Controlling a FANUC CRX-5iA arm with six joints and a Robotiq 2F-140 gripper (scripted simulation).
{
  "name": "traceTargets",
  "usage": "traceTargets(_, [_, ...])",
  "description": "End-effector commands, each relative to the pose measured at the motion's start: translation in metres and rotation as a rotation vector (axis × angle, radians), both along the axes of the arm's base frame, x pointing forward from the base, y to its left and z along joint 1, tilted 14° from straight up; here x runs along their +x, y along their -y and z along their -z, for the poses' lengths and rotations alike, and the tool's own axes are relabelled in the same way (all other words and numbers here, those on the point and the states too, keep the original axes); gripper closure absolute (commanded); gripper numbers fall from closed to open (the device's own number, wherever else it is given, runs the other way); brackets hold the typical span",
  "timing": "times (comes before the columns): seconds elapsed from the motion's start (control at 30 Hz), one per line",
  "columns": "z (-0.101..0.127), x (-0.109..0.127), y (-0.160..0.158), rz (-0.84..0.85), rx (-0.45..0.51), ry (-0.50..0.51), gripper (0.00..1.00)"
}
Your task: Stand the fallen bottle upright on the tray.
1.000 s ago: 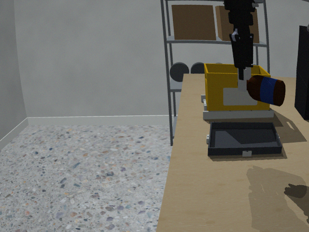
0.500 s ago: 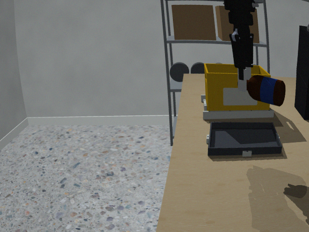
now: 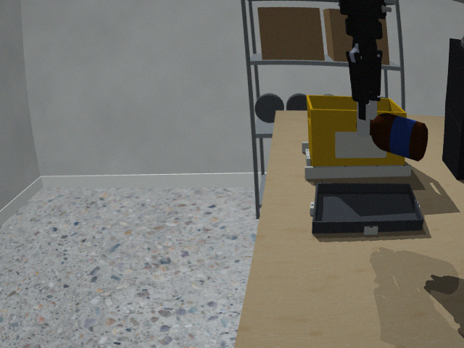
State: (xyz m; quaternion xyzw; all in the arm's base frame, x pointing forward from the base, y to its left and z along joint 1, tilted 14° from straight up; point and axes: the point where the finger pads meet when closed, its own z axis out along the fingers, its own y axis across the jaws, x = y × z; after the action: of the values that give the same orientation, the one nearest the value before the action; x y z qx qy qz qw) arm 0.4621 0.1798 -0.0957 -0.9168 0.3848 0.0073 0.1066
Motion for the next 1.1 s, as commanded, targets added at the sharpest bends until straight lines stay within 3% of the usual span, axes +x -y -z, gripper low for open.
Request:
traceTargets(0.0, [0.0003,-0.0001,0.0015,0.006,-0.018,0.011,1.0])
traceTargets(1.07, [-0.0025,-0.0013,-0.0054,0.024,-0.091,0.103,1.0])
